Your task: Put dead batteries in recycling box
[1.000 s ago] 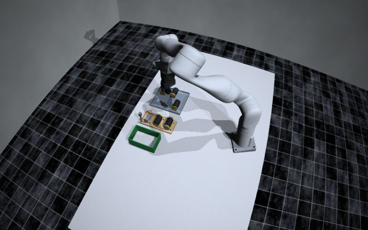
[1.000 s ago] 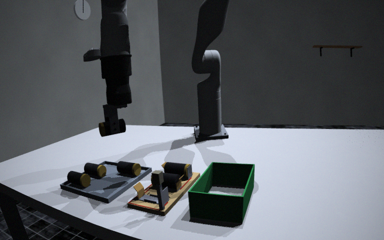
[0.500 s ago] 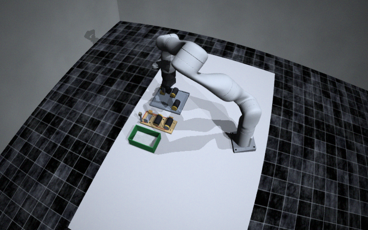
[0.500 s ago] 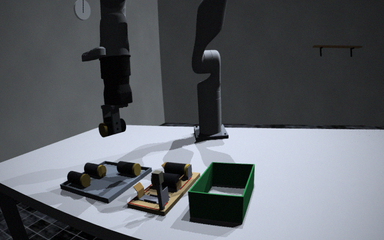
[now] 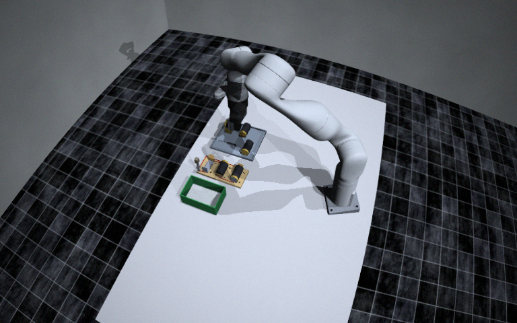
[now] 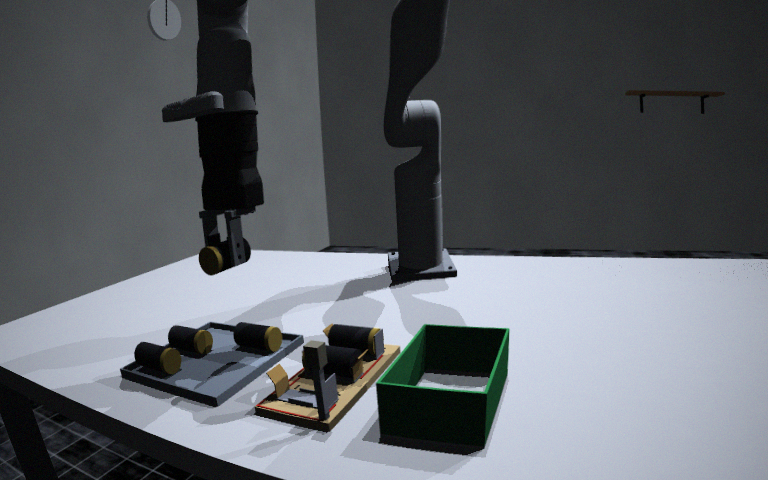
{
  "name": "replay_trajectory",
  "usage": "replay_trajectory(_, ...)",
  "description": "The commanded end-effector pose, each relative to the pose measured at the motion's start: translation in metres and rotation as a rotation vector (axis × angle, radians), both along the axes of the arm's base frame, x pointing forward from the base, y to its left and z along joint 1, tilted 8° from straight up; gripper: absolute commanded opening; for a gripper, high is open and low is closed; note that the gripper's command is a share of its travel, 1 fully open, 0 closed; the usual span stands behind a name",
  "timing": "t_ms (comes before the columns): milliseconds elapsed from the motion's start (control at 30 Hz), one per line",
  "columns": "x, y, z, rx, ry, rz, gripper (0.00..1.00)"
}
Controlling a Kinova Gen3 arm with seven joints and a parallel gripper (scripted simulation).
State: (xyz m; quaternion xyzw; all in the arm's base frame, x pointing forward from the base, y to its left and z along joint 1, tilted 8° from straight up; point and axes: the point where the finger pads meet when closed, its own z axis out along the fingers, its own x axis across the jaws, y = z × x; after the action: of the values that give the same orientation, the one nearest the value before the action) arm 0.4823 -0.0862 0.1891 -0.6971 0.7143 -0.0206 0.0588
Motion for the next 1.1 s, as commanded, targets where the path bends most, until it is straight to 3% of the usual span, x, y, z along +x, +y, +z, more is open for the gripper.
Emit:
replay_trajectory(0, 0.0004, -0.0025, 0.0023, -0.001, -0.008, 0.037, 0.57)
replay_trajectory(1067, 0.0004, -0.0025, 0.0023, -0.066, -0.039, 0.595, 0.57)
